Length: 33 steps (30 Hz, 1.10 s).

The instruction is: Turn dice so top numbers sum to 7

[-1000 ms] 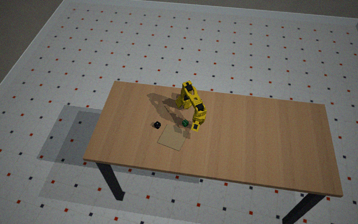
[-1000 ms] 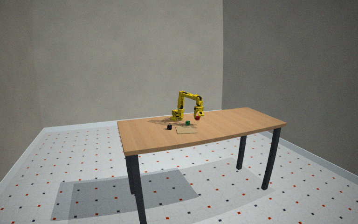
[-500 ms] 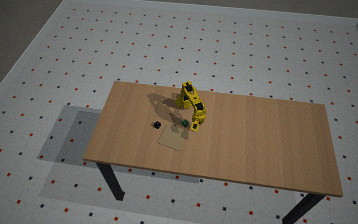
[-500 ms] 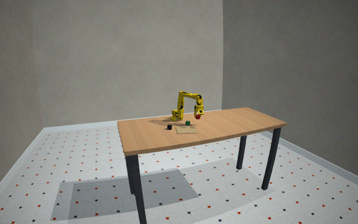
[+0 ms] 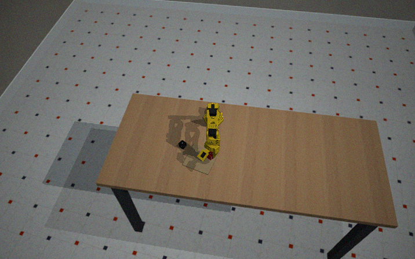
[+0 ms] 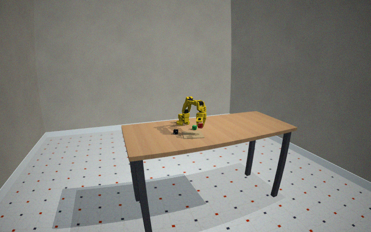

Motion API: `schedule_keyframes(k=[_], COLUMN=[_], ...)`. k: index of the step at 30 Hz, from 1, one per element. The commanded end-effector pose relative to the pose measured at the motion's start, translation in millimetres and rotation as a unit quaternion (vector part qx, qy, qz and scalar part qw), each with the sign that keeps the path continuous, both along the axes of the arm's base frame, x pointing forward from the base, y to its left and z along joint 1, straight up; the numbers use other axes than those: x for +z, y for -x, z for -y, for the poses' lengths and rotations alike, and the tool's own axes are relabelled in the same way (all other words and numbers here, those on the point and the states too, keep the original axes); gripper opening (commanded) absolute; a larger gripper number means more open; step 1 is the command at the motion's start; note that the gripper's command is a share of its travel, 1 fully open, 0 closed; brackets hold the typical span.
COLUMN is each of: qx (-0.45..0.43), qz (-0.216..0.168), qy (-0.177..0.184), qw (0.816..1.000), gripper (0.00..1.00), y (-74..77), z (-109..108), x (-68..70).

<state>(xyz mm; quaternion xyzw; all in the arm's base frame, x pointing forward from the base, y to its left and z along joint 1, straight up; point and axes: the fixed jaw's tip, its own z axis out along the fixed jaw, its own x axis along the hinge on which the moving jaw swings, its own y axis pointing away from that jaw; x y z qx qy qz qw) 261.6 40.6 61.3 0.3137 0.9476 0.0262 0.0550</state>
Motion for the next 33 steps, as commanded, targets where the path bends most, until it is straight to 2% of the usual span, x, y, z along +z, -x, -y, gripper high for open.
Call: schedule_keyframes(k=[1,4,7,33], qx=[-0.057,-0.084,-0.095,-0.095], qz=[0.042,0.054,0.06,0.06], qy=[-0.003,-0.002,-0.001,-0.001], qw=[0.997,0.995,0.994,0.994], gripper=[0.0,0.0,0.0,0.0], y=[-30.6,-37.1,-39.5,-39.7], z=[33,50,56,57], x=[9.1,7.5,6.9,6.8])
